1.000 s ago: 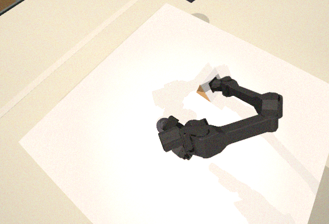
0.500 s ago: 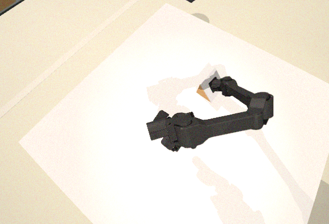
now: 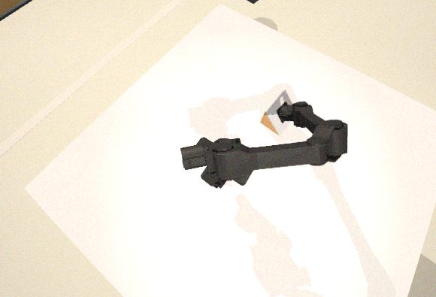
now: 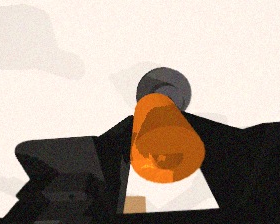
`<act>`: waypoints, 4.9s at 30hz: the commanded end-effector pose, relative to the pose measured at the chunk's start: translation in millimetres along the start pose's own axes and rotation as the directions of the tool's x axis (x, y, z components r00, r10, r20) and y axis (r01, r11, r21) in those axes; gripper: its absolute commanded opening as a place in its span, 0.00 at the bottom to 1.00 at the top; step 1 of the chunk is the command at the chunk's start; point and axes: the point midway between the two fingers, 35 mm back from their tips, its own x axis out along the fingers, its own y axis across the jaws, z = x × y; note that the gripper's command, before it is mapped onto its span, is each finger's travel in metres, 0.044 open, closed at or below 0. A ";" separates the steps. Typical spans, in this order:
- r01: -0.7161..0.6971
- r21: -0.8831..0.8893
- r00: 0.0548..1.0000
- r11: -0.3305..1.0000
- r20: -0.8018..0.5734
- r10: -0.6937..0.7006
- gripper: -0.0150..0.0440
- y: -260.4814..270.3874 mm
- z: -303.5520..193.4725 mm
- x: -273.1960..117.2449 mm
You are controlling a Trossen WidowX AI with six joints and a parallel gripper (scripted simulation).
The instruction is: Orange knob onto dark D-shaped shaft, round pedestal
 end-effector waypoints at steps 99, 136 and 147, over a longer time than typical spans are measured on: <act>0.000 -0.413 1.000 0.911 0.000 0.000 0.25 -23.5 -5.1 25.6; 0.000 -0.413 1.000 0.911 0.000 0.000 0.25 -21.2 -5.9 26.4; 0.000 -0.594 1.000 0.805 0.000 0.000 0.25 -24.0 -4.0 24.1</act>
